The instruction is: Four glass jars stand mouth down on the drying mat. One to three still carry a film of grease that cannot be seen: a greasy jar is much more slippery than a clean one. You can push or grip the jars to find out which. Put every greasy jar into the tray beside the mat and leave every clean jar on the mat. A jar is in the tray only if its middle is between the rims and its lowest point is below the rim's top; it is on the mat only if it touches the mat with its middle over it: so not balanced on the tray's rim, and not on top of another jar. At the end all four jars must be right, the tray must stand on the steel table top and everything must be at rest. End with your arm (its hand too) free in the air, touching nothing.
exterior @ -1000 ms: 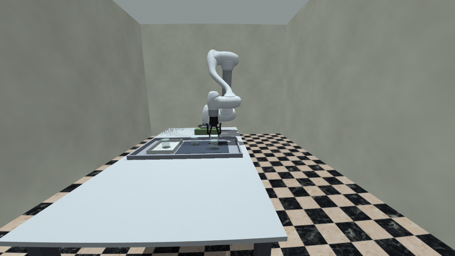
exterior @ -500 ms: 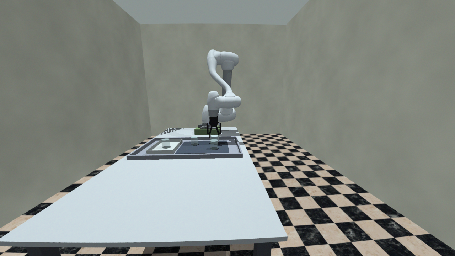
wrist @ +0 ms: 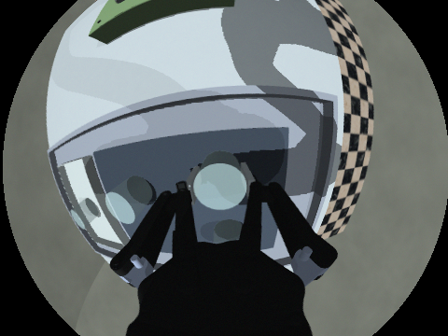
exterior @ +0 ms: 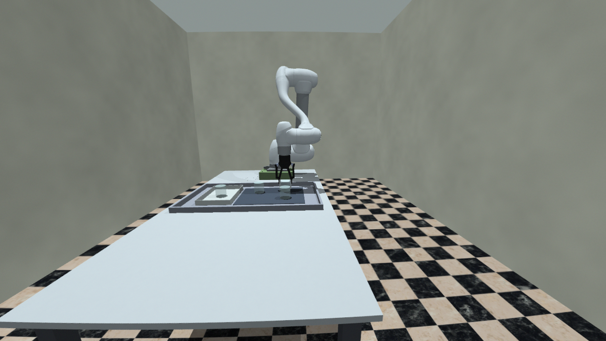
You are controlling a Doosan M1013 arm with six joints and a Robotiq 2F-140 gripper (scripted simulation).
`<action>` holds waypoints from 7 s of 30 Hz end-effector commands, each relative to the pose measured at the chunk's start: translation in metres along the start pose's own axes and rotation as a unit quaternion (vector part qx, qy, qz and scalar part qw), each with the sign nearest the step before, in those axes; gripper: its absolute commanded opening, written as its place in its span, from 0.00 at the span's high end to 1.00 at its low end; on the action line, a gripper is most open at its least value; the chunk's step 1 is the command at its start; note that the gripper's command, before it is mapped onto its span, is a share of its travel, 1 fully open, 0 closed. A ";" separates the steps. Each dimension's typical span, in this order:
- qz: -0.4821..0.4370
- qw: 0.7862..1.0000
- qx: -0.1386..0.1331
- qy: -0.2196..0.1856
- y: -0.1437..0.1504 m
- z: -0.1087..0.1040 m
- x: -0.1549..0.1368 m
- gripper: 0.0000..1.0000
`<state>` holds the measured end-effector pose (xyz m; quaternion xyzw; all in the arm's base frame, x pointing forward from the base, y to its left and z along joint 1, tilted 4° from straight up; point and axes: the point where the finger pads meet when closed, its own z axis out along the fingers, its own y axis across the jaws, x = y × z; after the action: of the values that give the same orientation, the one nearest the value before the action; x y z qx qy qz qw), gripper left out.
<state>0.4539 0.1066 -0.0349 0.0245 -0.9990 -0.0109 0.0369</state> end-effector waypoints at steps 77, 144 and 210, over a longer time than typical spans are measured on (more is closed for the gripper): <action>0.000 1.000 0.000 0.000 0.000 -0.097 0.000 1.00; 0.000 1.000 0.000 0.000 -0.142 -0.129 -0.065 1.00; 0.000 1.000 0.000 0.000 -0.316 -0.129 -0.145 1.00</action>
<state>0.6193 -0.1974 0.0758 0.0245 -0.9990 -0.0109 0.0370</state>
